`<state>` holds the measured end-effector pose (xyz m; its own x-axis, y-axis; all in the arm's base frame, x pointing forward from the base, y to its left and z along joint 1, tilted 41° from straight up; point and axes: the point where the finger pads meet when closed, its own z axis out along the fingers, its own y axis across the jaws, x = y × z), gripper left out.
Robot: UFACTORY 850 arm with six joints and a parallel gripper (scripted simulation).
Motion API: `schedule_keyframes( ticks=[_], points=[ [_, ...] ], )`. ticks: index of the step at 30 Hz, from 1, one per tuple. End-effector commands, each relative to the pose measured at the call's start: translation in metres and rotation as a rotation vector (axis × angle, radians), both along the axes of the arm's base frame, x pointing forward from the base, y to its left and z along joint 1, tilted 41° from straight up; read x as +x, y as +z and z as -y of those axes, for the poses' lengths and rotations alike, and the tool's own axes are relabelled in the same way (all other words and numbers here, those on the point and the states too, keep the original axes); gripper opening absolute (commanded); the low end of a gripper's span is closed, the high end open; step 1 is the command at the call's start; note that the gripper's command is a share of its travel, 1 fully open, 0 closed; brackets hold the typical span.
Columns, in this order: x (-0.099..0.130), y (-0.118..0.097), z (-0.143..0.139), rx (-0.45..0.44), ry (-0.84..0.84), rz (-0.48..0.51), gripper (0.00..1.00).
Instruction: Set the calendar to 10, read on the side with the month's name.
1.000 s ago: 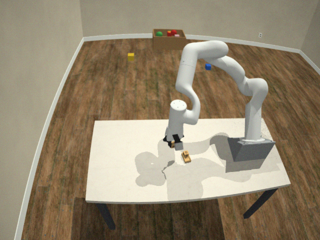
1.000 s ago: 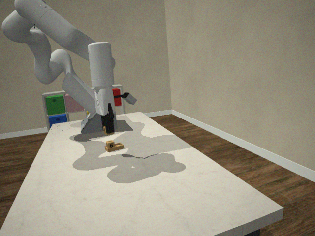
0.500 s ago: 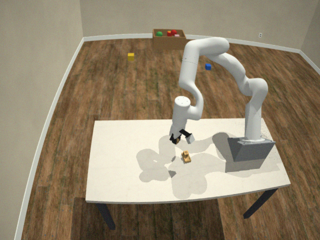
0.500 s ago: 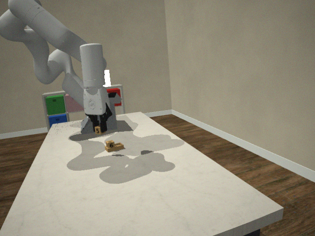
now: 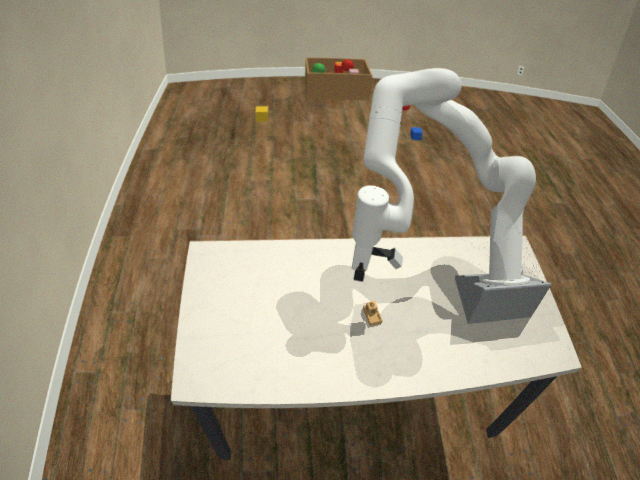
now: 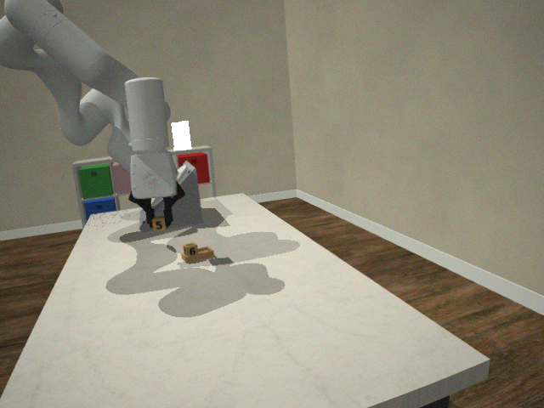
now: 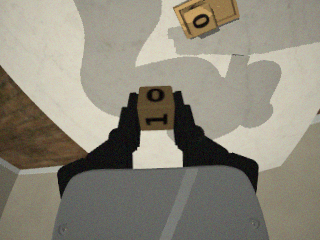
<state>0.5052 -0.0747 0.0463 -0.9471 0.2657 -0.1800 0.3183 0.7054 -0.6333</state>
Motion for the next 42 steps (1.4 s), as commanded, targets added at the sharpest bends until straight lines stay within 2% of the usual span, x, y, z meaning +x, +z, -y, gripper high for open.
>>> schedule_keyframes(
  ticks=[1,9,31,42],
  points=[
    [-0.009,0.006,0.005,0.014,0.125,-0.119,0.27],
    [-0.024,0.014,0.014,0.027,0.322,-0.290,0.27],
    [-0.027,0.014,0.016,0.029,0.348,-0.313,0.27],
    [-0.028,-0.010,0.037,0.029,0.348,-0.313,0.27]
  ],
)
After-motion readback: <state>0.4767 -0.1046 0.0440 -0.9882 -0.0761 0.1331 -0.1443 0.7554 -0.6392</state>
